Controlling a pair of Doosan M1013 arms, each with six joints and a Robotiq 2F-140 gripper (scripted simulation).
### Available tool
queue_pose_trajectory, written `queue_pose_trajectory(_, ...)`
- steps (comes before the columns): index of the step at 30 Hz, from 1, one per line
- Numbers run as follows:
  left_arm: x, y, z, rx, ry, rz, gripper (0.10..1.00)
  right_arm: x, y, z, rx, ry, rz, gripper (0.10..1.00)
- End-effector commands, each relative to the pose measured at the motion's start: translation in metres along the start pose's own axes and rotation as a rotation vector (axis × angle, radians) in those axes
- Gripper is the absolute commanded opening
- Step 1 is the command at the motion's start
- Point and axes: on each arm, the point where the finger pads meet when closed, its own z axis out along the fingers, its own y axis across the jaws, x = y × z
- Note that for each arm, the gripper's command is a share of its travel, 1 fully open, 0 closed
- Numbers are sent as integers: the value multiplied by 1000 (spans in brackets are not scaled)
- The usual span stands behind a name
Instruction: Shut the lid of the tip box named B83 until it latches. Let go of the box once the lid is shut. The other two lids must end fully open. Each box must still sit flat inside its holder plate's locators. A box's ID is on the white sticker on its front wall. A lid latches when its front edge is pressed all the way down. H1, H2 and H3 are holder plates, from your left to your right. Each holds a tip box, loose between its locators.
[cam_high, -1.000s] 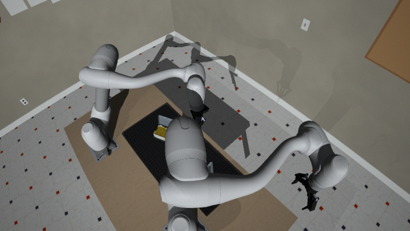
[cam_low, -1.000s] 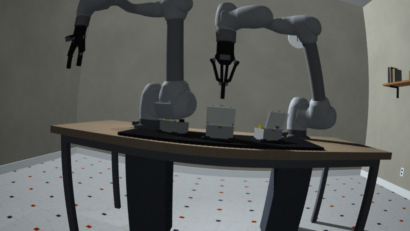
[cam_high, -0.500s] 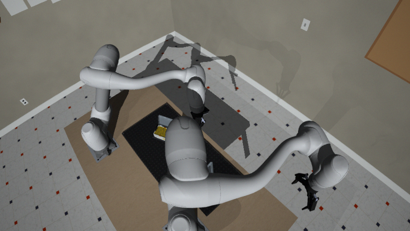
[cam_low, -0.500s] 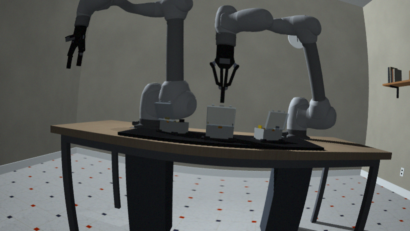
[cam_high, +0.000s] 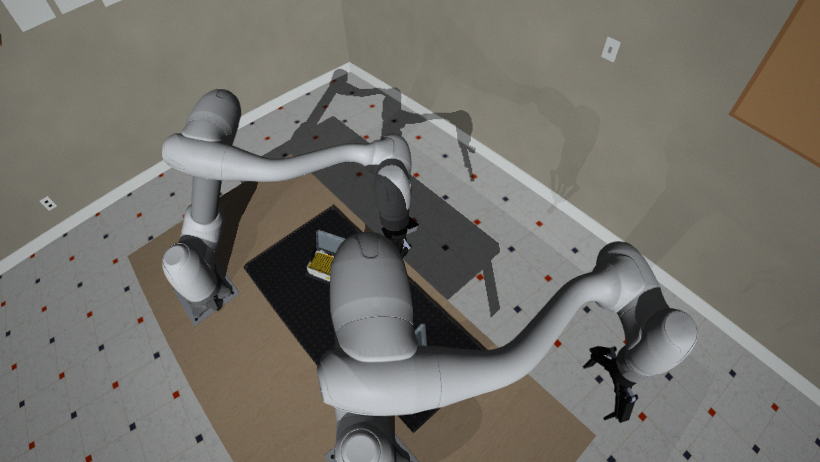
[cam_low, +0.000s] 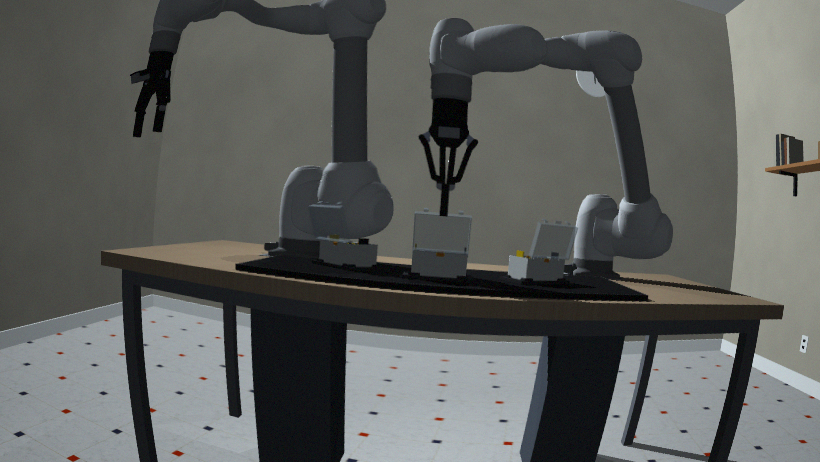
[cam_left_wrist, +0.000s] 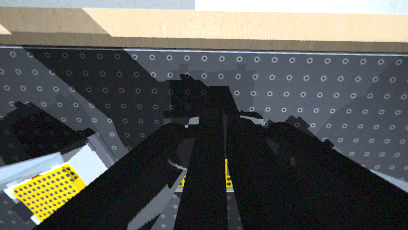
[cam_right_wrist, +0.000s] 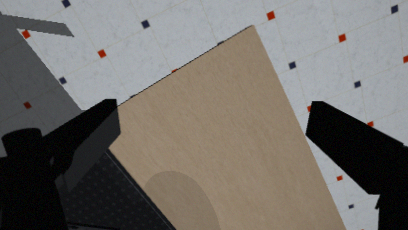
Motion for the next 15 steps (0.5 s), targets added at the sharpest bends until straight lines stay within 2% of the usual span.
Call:
queue_pose_trajectory(1, 0, 0, 5, -1, 2, 0, 99, 0, 0, -1, 0, 2, 0, 1000)
queue_pose_trajectory(6, 0, 0, 13, -1, 2, 0, 99, 0, 0, -1, 0, 2, 0, 1000)
queue_pose_trajectory(15, 0, 0, 13, -1, 2, 0, 99, 0, 0, -1, 0, 2, 0, 1000)
